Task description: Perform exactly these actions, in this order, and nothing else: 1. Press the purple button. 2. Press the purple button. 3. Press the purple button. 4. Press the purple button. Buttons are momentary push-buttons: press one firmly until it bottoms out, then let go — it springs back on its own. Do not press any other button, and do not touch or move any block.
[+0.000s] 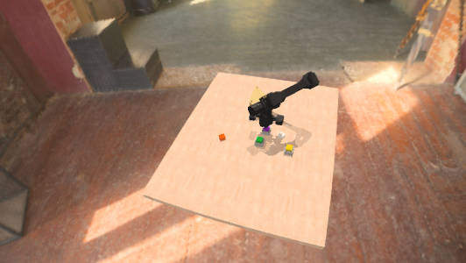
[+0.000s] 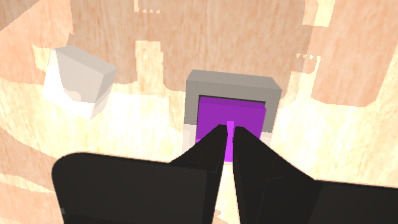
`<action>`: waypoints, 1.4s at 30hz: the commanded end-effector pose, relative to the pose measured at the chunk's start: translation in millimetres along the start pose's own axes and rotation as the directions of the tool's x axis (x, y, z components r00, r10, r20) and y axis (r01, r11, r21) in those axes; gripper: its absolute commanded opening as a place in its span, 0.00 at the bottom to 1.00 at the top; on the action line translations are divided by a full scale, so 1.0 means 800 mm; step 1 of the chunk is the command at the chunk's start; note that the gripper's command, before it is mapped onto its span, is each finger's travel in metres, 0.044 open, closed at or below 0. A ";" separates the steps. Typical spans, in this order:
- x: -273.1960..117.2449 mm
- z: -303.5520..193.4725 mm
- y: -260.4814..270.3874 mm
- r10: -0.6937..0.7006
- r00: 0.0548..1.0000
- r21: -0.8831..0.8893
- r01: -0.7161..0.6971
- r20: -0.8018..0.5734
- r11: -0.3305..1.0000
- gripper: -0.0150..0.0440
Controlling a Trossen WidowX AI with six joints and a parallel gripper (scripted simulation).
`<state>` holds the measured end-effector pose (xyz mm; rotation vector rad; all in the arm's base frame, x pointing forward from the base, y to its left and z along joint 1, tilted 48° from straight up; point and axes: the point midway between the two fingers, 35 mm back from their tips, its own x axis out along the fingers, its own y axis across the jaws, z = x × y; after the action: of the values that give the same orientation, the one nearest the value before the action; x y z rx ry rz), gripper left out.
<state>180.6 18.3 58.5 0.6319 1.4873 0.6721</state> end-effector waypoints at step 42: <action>-0.010 -0.001 0.000 0.003 1.000 0.005 -0.003 0.000 1.000 0.29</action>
<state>181.2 7.6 67.8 0.6318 1.4883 0.6715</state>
